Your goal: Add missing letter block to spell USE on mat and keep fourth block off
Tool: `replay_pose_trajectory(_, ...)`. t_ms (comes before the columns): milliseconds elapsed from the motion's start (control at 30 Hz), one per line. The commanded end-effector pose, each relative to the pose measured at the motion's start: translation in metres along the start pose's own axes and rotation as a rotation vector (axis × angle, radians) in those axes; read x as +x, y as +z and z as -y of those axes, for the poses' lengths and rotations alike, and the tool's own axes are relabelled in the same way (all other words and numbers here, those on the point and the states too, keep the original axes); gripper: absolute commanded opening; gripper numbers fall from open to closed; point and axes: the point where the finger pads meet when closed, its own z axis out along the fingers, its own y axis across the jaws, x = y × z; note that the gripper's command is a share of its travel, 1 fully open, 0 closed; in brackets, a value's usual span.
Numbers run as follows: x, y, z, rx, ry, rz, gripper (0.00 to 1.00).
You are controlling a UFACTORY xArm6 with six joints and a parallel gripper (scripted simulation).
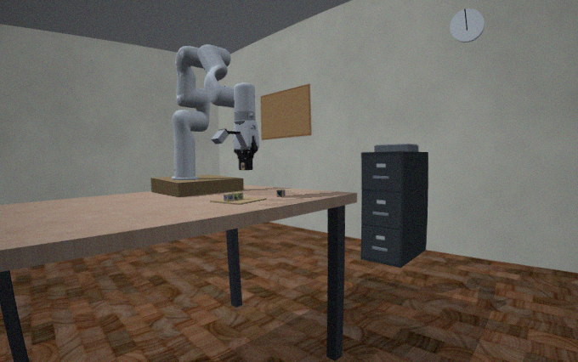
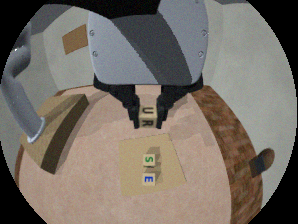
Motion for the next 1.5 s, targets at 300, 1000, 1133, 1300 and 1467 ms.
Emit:
replay_pose_trajectory(300, 0.000, 0.002, 0.001, 0.004, 0.000, 0.000, 0.21)
replay_pose_trajectory(1000, 0.000, 0.079, 0.002, 0.004, 0.000, 0.000, 0.21)
replay_pose_trajectory(1133, 0.000, 0.090, 0.002, 0.004, 0.000, 0.000, 0.21)
replay_pose_trajectory(1300, -0.001, 0.094, 0.002, 0.004, 0.000, 0.000, 0.21)
replay_pose_trajectory(1467, -0.001, 0.095, 0.002, 0.004, 0.000, 0.000, 0.21)
